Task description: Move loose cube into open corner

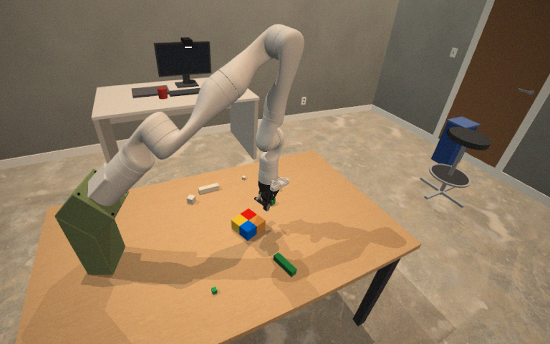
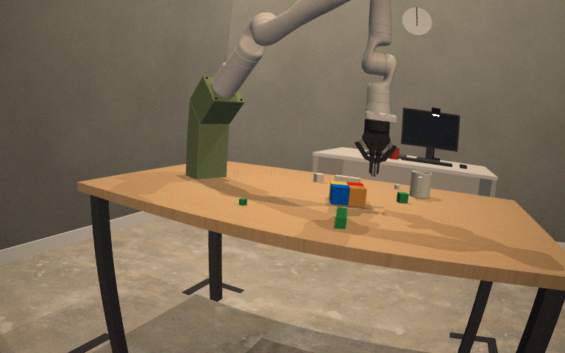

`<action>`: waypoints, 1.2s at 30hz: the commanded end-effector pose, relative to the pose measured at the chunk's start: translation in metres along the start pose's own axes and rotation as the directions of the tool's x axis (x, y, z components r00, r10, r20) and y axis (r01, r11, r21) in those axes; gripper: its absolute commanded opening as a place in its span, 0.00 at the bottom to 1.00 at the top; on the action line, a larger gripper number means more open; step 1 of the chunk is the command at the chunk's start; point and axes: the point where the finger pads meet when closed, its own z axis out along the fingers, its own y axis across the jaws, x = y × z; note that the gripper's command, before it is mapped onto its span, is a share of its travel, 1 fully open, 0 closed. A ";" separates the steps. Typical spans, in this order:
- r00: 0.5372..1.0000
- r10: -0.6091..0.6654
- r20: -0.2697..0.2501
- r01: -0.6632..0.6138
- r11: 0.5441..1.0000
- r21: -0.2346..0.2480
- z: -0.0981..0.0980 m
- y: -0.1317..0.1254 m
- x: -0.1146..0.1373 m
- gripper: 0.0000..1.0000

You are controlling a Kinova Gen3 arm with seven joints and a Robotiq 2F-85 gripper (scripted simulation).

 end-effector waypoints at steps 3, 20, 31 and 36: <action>1.000 -0.014 0.012 0.014 1.000 -0.002 -0.010 -0.006 -0.010 0.10; 1.000 -0.014 0.012 0.014 1.000 -0.002 -0.021 -0.006 -0.009 0.10; 1.000 -0.014 0.012 0.014 1.000 -0.003 -0.022 -0.006 -0.009 0.10; 1.000 -0.014 0.012 0.014 1.000 -0.003 -0.022 -0.006 -0.009 0.10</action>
